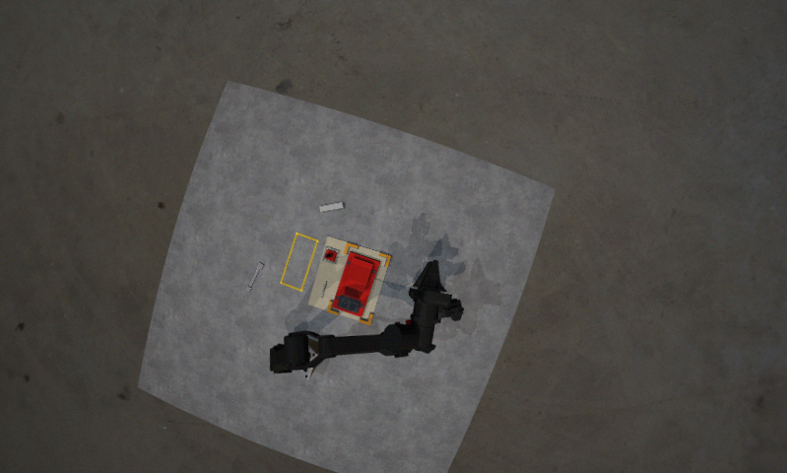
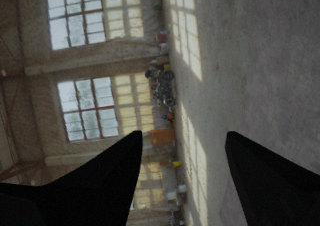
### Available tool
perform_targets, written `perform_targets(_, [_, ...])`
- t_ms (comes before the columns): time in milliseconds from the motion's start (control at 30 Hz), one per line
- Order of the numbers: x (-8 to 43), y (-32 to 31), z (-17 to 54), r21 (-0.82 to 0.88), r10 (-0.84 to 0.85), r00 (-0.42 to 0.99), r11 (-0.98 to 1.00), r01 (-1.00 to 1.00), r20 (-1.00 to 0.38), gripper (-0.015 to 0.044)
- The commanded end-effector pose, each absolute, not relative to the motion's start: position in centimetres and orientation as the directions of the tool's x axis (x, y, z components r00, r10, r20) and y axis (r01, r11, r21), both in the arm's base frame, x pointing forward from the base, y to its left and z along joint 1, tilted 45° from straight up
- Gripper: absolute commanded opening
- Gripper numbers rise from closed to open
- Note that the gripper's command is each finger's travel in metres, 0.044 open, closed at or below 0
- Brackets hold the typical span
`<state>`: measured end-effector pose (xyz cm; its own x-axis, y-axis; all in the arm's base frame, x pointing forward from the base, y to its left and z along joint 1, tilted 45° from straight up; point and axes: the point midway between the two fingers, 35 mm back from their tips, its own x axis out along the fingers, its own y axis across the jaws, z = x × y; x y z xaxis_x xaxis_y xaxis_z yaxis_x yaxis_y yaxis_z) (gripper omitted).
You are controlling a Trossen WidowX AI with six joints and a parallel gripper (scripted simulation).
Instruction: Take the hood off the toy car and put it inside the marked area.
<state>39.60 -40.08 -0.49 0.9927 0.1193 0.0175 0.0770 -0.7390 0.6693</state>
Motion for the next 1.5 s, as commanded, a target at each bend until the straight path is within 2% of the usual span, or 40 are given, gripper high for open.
perform_targets(0, [39.7, -40.1, -0.5, 0.673, 0.118, 0.993, -0.736, 0.078, 0.014, 0.0246])
perform_targets(233, [42.0, -39.3, -1.9, 0.794, 0.098, 0.987, -0.587, 0.161, -0.128, 0.0430])
perform_targets(267, [42.2, -39.1, -2.2, 0.810, 0.099, 0.983, -0.557, 0.183, -0.153, 0.0440])
perform_targets(567, [43.0, -35.3, -4.3, 0.875, 0.170, 0.905, -0.240, 0.421, -0.389, 0.0440])
perform_targets(867, [41.6, -29.5, -5.3, 0.795, 0.316, 0.732, 0.169, 0.583, -0.604, 0.0440])
perform_targets(967, [40.8, -27.5, -5.2, 0.757, 0.369, 0.662, 0.294, 0.583, -0.653, 0.0440])
perform_targets(1467, [37.6, -21.6, -3.5, 0.675, 0.536, 0.410, 0.607, 0.420, -0.738, 0.0440])
